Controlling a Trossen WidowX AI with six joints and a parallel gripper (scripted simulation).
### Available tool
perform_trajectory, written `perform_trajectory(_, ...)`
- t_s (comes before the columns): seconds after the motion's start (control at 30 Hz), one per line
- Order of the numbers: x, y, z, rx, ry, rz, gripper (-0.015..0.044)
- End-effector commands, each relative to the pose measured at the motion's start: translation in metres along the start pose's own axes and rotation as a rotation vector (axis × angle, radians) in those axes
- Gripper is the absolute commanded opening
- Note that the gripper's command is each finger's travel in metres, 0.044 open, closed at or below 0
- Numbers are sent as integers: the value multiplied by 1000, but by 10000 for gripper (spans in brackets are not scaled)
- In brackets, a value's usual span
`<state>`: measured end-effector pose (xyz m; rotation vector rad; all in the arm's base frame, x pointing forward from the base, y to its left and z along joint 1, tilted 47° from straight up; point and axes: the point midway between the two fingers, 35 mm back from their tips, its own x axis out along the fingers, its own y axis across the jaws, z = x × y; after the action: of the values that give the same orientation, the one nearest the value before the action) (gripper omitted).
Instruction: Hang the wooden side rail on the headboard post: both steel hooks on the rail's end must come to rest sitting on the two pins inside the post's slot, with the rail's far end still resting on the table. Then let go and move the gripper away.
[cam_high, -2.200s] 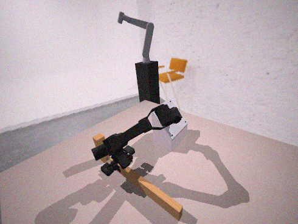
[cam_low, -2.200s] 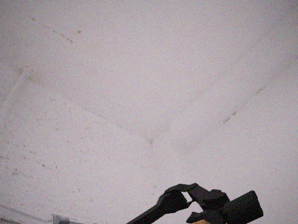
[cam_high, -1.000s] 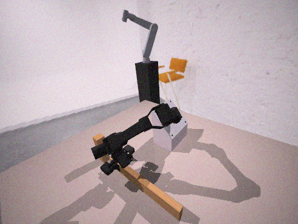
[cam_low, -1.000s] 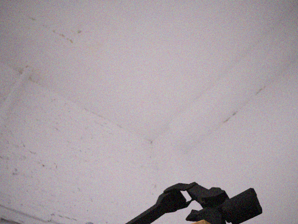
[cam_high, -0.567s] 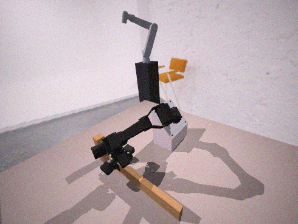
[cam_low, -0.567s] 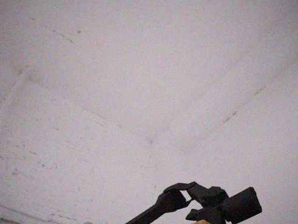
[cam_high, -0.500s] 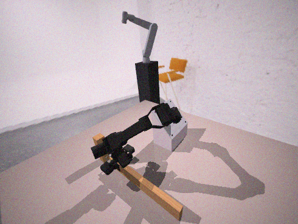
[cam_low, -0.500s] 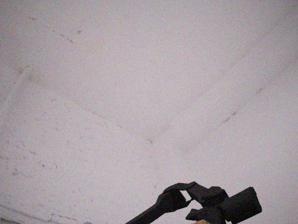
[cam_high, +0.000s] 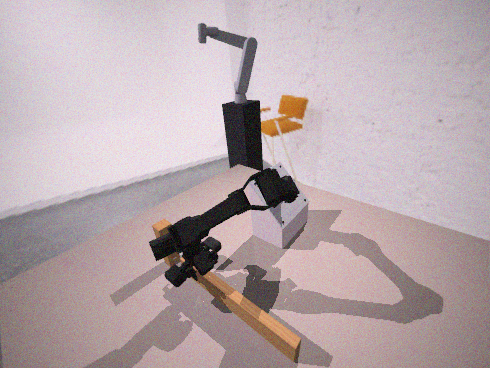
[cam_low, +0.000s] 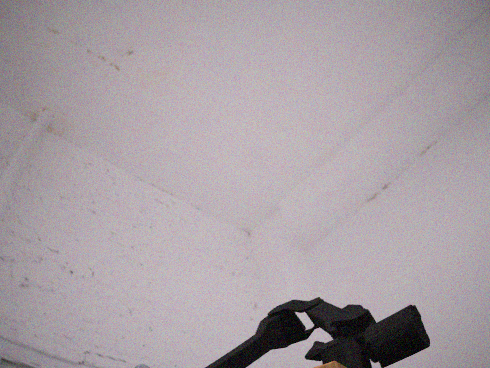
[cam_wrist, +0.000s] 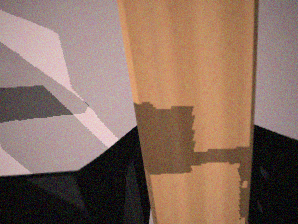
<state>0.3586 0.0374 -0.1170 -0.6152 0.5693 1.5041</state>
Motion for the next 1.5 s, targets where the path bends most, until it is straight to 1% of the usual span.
perform_trajectory(0.0, -7, -5, -1, -6, 2, -19, 0)
perform_trajectory(1.47, -5, -3, -5, -6, 2, -19, 0)
